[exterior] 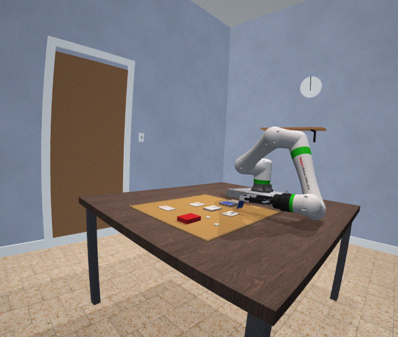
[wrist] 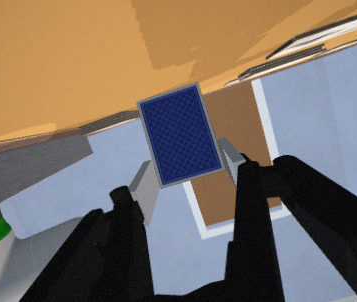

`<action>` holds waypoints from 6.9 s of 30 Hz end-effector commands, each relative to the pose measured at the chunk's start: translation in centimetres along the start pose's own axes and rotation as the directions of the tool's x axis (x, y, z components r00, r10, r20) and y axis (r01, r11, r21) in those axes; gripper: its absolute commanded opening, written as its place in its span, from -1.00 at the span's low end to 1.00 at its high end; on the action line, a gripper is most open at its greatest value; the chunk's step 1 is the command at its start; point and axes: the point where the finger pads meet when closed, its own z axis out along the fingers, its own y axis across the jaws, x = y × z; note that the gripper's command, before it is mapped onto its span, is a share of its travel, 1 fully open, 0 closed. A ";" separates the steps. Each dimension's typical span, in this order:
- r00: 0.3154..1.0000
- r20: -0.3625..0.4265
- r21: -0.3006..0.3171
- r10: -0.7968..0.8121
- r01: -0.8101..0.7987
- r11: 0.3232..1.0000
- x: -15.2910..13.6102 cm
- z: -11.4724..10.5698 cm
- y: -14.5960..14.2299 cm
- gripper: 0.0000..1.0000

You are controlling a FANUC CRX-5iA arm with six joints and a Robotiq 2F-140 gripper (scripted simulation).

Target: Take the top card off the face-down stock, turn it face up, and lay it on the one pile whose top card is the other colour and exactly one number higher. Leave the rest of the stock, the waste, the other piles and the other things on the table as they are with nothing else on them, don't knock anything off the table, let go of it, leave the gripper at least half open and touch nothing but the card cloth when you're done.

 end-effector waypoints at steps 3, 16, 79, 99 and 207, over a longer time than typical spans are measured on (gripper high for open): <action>1.000 0.018 -0.001 -0.011 0.011 1.000 0.6 0.3 -0.3 1.00; 1.000 0.018 -0.001 -0.011 0.011 1.000 0.6 0.3 -0.3 1.00; 1.000 0.018 -0.001 -0.011 0.011 1.000 0.6 0.3 -0.3 1.00; 1.000 0.018 -0.001 -0.011 0.011 1.000 -4.7 -0.1 -0.2 1.00; 0.058 -0.713 0.697 0.698 -0.041 0.716 -6.9 -0.2 0.0 1.00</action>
